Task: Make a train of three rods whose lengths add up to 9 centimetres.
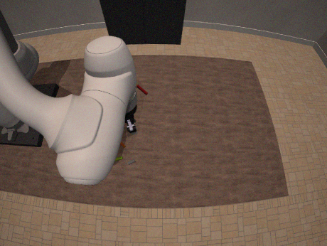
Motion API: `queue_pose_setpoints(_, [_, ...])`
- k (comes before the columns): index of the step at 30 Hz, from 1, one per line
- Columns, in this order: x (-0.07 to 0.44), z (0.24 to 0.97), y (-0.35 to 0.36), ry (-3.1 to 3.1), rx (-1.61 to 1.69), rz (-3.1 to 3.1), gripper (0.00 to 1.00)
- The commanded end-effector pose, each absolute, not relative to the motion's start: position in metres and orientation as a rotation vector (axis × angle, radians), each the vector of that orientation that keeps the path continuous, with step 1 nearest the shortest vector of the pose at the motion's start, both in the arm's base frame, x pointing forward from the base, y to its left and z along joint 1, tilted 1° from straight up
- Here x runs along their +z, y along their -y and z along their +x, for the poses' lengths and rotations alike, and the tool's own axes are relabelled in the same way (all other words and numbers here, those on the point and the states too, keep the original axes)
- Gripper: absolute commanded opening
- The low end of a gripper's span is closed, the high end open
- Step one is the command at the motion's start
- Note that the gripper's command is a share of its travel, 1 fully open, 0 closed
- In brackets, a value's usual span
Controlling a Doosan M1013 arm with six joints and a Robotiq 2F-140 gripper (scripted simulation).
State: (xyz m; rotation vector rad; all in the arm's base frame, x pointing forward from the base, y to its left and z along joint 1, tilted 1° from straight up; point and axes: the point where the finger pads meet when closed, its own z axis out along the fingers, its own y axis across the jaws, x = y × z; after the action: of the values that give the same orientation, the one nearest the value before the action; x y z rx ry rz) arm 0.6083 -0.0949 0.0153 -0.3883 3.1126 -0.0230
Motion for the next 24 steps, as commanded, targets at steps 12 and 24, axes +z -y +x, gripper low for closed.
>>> queue_pose_setpoints(12, [0.0146, 0.6083, 0.0949, -3.112, -0.023, -0.388, 0.03])
queue_pose_setpoints(24, [0.0060, 0.6084, 0.0950, -3.112, -0.023, -0.388, 0.03])
